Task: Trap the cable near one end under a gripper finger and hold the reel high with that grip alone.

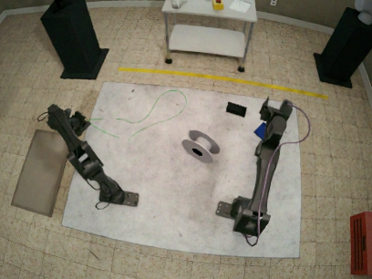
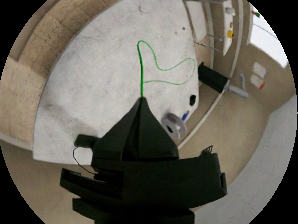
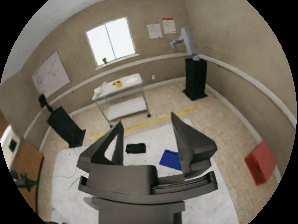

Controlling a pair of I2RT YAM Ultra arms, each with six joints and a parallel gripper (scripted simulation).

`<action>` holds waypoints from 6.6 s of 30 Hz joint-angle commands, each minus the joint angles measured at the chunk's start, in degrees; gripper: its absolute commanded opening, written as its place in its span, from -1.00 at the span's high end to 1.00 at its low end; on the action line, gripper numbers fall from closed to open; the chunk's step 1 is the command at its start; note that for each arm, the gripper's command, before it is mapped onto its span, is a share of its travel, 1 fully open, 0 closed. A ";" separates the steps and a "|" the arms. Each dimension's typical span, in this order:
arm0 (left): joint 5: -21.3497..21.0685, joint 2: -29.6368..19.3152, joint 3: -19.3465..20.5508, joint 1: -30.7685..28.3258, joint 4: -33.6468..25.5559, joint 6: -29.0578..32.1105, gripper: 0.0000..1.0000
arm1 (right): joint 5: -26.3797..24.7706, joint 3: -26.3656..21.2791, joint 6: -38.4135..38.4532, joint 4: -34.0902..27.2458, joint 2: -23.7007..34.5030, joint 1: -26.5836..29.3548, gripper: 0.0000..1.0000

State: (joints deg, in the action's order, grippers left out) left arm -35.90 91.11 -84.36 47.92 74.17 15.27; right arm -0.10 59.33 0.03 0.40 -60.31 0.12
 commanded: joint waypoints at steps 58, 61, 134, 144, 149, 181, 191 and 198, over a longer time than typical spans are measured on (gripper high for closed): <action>12.56 -9.85 9.96 -41.93 -26.88 47.32 1.00 | 0.63 2.20 -0.15 -0.89 1.73 -0.70 -0.50; 16.60 -8.03 9.28 -48.09 -29.85 52.72 1.00 | 0.63 2.20 -0.15 -0.89 1.73 -0.70 -0.50; 17.89 0.58 2.72 -60.70 -30.40 52.28 1.00 | 0.63 2.20 -0.15 -0.89 1.73 -0.70 -0.50; 17.64 0.74 1.91 -60.16 -30.39 51.87 1.00 | 0.63 2.20 -0.15 -0.89 1.73 -0.70 -0.50; 17.57 1.15 2.39 -60.31 -30.25 51.80 1.00 | 0.63 2.20 -0.15 -0.89 1.73 -0.70 -0.50; 17.66 1.69 1.94 -60.37 -30.12 51.69 1.00 | 0.63 2.20 -0.15 -0.89 1.73 -0.70 -0.50; 17.66 1.69 1.94 -60.37 -30.12 51.69 1.00 | -0.36 2.25 0.57 -0.16 1.40 -0.39 -0.50; 17.66 1.70 1.94 -60.37 -30.12 51.69 1.00 | -1.56 2.19 1.36 1.13 0.18 0.94 -0.50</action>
State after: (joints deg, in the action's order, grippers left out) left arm -17.80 91.66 -80.84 -12.86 43.29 67.83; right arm -0.49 59.33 0.54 0.78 -60.31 0.12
